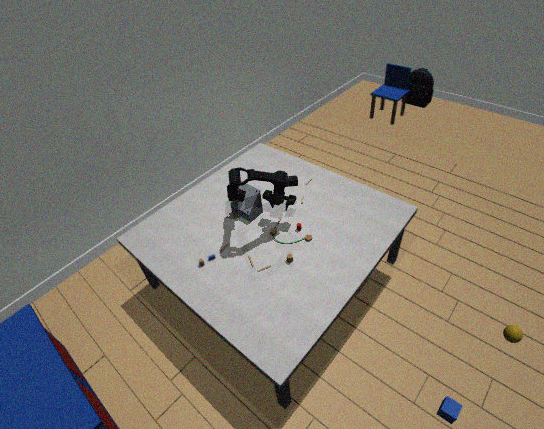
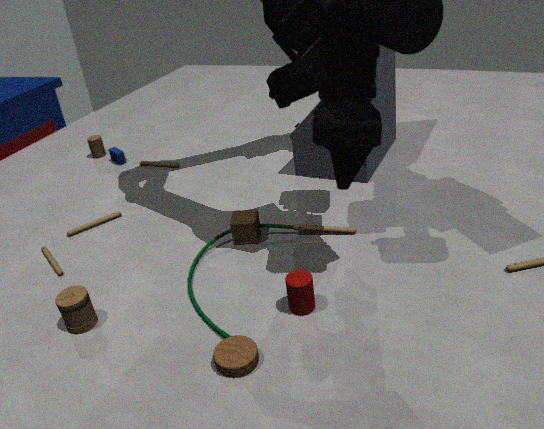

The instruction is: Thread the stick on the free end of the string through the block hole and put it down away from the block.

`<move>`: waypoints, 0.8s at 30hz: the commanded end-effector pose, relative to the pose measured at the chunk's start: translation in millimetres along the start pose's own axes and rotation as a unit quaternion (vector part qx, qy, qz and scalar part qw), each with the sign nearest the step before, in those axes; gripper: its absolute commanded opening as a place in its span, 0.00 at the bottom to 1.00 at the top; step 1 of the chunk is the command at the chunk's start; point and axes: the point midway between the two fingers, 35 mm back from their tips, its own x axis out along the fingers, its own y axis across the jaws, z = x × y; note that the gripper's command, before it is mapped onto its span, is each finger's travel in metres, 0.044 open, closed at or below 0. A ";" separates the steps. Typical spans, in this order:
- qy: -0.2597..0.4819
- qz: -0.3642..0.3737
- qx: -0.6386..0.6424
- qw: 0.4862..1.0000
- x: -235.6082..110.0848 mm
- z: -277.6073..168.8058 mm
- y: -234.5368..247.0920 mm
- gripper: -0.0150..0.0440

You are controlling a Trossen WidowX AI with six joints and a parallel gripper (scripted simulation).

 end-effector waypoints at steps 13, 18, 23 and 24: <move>0.002 0.011 0.002 1.000 -18.0 0.4 3.5 1.00; 0.002 0.011 0.002 1.000 -18.0 0.4 3.5 1.00; 0.002 0.011 0.002 1.000 -18.0 0.4 3.5 1.00; 0.002 0.011 0.002 1.000 -18.0 0.4 3.5 1.00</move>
